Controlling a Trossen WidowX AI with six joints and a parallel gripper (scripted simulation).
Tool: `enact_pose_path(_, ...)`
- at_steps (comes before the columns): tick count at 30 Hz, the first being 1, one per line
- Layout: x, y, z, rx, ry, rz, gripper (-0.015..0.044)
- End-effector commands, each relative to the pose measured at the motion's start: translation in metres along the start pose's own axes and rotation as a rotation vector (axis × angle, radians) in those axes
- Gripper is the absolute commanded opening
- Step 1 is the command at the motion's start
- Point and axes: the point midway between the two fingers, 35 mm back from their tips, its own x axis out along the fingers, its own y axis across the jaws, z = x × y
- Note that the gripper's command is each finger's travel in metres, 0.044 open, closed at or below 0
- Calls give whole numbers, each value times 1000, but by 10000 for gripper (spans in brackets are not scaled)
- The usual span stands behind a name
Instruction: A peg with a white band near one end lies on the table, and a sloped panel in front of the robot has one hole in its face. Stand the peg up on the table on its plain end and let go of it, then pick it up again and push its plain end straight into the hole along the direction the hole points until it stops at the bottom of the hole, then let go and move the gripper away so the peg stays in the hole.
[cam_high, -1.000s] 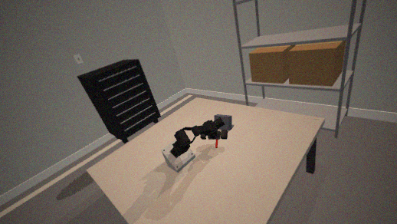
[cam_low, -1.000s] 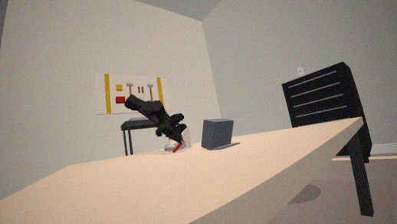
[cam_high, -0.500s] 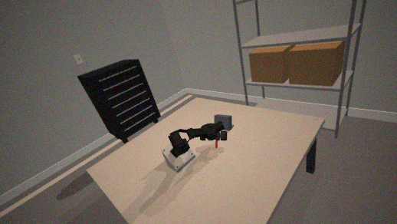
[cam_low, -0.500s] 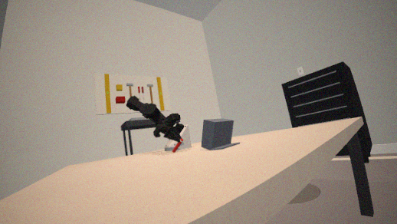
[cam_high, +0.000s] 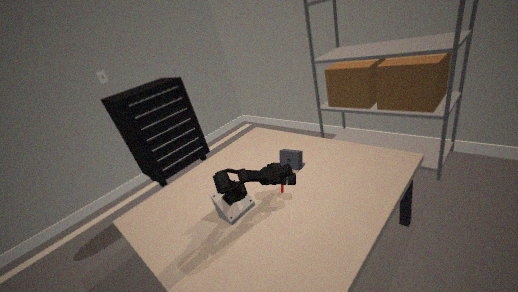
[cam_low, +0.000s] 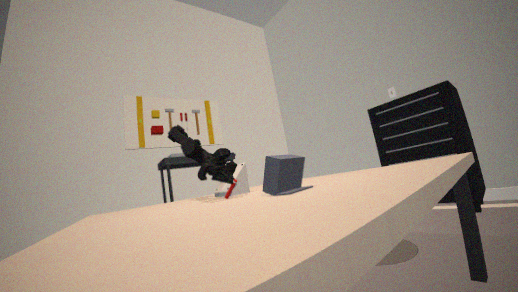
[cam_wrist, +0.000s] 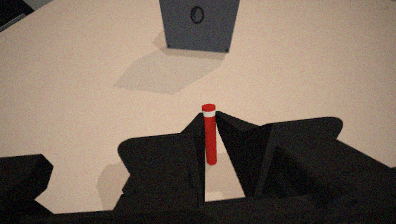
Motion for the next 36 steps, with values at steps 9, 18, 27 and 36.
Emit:
enact_pose_path(9, -7, 1, -5, -3, -103, -2, 49)
enact_pose_path(18, -12, 1, -8, -4, -180, -2, 49)
enact_pose_path(27, -17, 1, -13, -6, -258, -2, 49)
enact_pose_path(36, -21, 1, -17, -7, -335, -2, 49)
